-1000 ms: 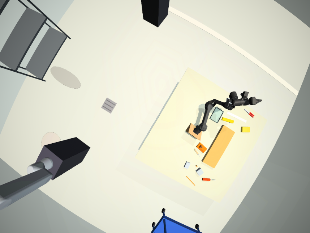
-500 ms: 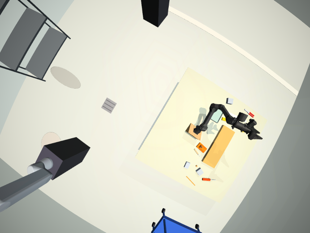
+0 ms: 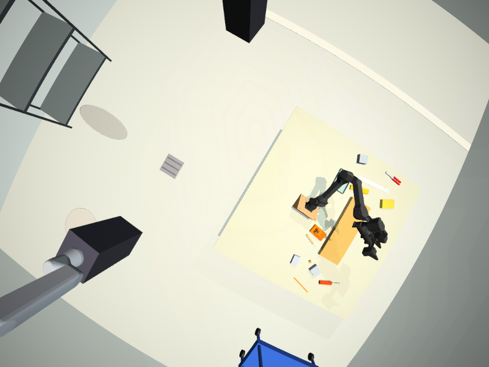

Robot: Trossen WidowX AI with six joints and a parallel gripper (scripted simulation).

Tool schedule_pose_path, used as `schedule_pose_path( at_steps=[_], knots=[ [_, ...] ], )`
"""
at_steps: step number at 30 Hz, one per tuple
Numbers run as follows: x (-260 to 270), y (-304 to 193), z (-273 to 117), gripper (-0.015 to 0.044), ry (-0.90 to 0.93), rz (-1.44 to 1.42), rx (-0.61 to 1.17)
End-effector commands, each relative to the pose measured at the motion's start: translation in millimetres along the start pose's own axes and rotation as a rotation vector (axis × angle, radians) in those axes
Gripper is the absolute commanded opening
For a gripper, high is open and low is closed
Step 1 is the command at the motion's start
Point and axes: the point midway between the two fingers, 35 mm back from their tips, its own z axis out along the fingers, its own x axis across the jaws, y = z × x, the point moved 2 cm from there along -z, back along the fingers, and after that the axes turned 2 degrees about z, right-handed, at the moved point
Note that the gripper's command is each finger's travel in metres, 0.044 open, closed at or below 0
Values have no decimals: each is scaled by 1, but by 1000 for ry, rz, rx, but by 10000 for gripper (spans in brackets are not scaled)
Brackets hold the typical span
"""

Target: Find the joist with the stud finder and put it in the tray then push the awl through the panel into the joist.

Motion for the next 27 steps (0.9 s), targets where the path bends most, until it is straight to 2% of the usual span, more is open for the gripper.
schedule_pose_path(
  at_steps=[1,9,17,23,27],
  knots=[
    [-7,-60,20,440,24,50,173],
    [3,-188,33,440,140,152,545],
    [43,-302,5,440,343,273,916],
    [83,-359,-36,440,536,382,1156],
    [87,-364,-41,440,558,395,1179]
  ],
)
